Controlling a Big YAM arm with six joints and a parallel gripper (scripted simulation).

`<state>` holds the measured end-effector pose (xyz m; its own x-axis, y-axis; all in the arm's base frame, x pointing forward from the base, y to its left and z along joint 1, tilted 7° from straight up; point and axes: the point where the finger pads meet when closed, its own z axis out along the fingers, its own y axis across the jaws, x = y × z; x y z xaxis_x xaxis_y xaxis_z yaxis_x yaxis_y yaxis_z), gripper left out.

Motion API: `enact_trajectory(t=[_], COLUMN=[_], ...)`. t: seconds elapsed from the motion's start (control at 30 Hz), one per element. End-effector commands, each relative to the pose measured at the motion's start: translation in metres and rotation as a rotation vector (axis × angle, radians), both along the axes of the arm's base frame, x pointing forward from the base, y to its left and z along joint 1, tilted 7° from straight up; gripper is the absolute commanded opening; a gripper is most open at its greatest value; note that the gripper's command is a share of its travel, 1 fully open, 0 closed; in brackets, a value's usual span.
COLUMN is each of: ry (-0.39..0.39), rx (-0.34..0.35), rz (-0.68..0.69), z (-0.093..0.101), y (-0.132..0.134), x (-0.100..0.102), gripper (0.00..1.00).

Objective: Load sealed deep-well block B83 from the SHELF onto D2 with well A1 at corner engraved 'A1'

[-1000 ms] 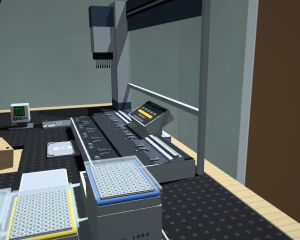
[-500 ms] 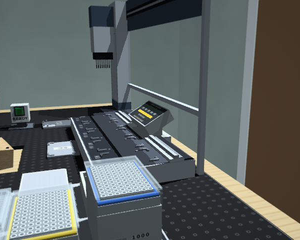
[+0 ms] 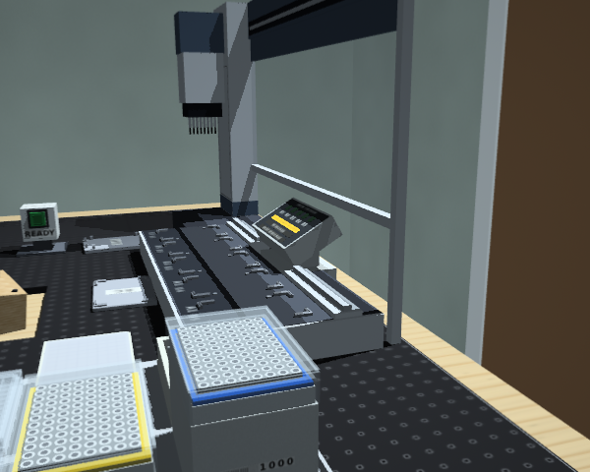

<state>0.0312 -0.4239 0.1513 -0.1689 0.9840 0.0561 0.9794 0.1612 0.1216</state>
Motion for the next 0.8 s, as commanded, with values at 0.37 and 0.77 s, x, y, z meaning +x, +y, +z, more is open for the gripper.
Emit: enact_trajectory(t=[0.37, 0.77], ry=[-0.006, -0.006], rx=[-0.079, -0.1], rz=[-0.006, -0.013], z=[0.029, 0.039], y=[-0.07, -0.069], x=[0.015, 0.012], gripper=[0.0, 0.0])
